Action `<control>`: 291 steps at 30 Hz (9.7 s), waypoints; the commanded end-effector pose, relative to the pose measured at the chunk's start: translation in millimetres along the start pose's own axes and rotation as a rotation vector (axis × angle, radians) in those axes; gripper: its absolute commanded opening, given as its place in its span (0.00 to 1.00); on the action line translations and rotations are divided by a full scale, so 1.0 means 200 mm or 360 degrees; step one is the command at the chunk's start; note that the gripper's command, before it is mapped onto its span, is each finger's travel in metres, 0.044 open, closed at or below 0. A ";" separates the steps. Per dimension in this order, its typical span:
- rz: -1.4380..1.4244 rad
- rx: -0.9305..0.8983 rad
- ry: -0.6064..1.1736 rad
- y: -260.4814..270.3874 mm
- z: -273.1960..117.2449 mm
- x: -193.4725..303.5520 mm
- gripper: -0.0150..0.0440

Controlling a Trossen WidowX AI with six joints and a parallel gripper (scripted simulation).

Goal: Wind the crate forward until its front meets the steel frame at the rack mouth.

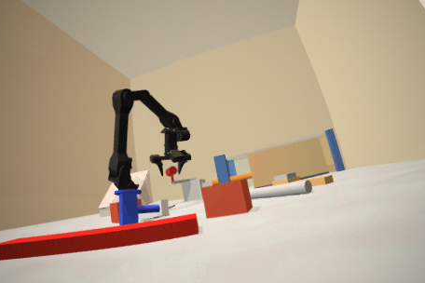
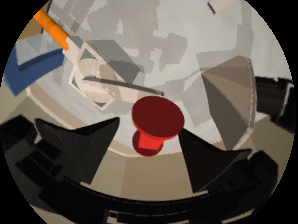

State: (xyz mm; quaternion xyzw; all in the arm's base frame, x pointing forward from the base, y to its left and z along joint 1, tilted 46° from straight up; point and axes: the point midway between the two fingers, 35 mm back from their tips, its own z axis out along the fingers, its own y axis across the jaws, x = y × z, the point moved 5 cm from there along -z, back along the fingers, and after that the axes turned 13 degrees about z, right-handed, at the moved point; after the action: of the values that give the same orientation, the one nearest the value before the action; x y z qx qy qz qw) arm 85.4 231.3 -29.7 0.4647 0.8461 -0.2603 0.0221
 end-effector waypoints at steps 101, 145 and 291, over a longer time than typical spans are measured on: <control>-0.0005 -0.0006 -0.0012 0.19 -0.14 -0.31 0.25; -0.0003 -0.0010 -0.0014 0.43 -0.21 -0.39 0.25; -0.0003 -0.0024 -0.0003 0.99 -0.06 0.10 0.25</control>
State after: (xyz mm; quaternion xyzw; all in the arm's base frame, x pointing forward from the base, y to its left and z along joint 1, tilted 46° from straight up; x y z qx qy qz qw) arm 241.1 333.1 -98.6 0.4624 0.8482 -0.2563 0.0336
